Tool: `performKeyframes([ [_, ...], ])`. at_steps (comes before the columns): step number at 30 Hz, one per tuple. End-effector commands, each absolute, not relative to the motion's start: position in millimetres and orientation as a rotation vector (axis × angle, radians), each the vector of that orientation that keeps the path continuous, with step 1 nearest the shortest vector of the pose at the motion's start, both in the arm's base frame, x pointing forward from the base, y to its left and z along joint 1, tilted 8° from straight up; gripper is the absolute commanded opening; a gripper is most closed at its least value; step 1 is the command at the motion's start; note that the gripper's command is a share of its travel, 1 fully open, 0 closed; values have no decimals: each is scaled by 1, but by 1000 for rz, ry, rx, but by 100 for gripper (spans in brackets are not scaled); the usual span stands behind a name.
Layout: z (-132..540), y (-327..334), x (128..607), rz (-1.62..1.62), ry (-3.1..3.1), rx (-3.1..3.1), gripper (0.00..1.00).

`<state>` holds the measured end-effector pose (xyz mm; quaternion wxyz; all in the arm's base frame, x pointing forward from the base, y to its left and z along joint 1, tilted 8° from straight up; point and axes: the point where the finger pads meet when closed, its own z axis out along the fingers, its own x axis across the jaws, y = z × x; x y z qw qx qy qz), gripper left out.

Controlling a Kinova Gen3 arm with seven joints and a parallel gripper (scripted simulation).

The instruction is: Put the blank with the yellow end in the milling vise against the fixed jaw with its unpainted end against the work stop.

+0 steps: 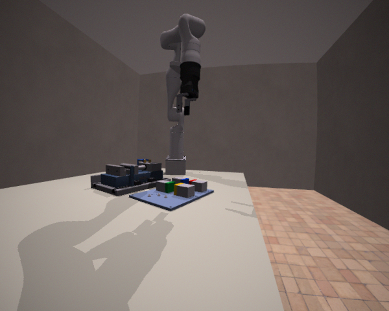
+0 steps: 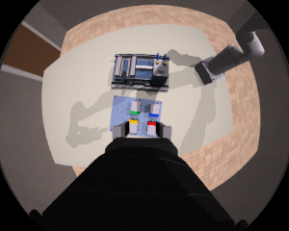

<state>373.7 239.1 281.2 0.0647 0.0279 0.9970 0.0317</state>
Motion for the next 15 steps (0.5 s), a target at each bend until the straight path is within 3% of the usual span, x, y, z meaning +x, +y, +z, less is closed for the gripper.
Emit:
performKeyframes([
  [1, 282, 241, 373, 104, 3010, 173, 100],
  [15, 282, 241, 373, 123, 2985, 415, 100],
])
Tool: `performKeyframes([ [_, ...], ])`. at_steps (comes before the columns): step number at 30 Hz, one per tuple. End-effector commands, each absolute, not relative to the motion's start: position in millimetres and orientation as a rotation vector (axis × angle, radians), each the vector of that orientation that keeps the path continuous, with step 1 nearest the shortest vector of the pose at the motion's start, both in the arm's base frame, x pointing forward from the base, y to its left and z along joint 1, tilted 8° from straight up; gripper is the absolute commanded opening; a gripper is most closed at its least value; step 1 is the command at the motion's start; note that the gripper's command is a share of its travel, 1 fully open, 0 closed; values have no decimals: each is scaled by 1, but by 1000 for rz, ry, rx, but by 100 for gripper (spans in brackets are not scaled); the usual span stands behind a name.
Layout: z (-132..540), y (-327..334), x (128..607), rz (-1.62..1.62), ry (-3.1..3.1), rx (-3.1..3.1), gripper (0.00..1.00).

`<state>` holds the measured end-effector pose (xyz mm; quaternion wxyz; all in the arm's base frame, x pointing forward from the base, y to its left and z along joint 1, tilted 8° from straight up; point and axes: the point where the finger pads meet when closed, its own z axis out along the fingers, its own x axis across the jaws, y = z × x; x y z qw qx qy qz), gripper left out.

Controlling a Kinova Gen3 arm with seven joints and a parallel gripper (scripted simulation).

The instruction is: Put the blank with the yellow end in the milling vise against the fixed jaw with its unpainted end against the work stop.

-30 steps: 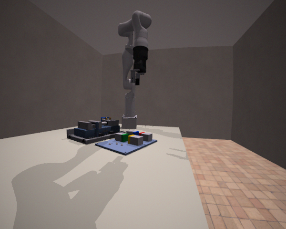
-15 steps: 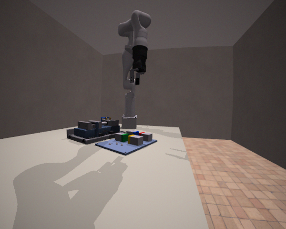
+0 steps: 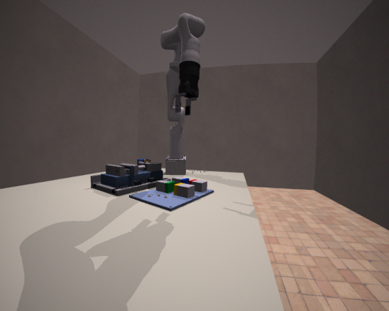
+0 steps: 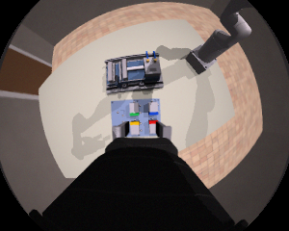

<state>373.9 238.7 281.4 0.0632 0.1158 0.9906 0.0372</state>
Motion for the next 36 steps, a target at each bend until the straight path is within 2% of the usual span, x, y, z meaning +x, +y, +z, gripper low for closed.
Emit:
performKeyframes([
  [1, 282, 241, 373, 124, 2983, 438, 100],
  [36, 282, 242, 372, 161, 2835, 1069, 100],
])
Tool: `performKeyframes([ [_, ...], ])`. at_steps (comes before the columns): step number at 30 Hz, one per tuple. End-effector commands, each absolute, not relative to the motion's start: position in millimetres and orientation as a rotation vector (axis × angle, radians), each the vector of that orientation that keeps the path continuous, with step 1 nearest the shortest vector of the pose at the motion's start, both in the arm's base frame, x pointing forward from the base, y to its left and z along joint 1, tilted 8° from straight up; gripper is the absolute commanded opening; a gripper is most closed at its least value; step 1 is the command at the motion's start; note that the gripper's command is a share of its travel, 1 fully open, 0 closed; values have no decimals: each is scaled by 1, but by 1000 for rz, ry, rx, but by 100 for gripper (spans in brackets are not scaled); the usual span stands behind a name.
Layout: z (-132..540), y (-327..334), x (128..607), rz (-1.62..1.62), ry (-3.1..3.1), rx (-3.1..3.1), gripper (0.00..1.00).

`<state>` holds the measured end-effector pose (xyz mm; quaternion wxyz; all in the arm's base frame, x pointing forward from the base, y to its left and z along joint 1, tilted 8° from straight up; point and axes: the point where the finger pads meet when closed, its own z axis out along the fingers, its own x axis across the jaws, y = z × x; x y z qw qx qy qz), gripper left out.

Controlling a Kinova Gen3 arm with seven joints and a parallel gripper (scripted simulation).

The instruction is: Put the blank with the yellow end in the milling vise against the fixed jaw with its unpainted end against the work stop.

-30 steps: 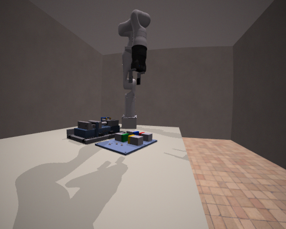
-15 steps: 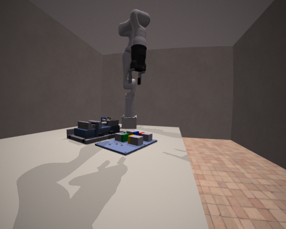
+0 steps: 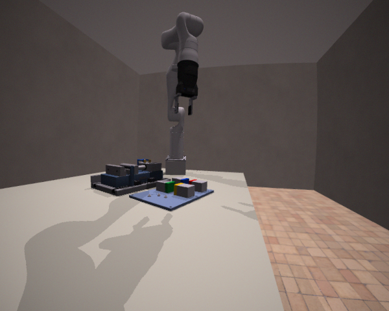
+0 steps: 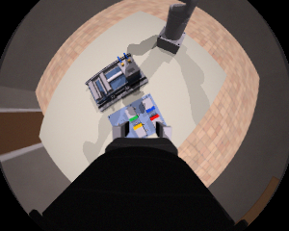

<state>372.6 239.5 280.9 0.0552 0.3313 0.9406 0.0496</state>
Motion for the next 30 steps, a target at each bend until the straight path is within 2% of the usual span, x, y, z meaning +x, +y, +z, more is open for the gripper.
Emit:
performKeyframes([
  [1, 282, 243, 372, 163, 2828, 1091, 100],
  [30, 282, 241, 372, 184, 2622, 1560, 100],
])
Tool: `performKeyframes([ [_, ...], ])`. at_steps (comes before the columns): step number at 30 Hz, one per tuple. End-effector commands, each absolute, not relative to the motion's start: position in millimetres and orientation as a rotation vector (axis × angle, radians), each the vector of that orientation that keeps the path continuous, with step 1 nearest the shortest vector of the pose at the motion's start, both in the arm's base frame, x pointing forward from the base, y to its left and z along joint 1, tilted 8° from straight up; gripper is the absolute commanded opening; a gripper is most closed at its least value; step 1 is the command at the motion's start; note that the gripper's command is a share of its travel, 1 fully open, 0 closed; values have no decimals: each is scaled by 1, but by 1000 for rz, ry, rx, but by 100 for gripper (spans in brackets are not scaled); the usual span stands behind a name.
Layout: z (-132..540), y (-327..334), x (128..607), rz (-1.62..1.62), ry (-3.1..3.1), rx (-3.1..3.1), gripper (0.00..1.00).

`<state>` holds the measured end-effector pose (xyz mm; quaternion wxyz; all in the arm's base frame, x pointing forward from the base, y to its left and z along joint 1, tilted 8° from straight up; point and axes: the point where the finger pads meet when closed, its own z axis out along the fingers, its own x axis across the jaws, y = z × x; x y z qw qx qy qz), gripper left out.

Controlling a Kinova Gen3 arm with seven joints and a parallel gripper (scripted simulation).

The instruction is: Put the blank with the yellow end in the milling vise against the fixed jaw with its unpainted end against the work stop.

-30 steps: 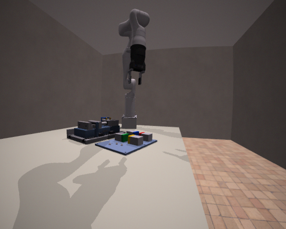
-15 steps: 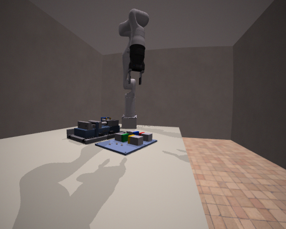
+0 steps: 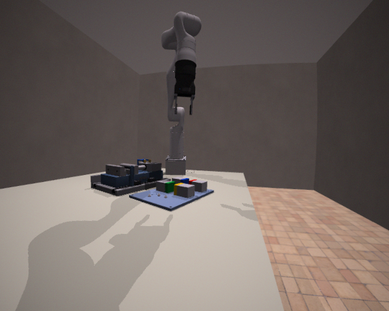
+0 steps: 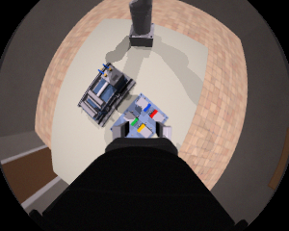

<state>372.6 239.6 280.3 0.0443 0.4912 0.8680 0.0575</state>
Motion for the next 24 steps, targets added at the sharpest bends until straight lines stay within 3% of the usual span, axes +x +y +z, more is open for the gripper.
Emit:
performKeyframes([
  [1, 282, 241, 372, 185, 2610, 1580, 100],
  [24, 282, 242, 373, 199, 2361, 1963, 100],
])
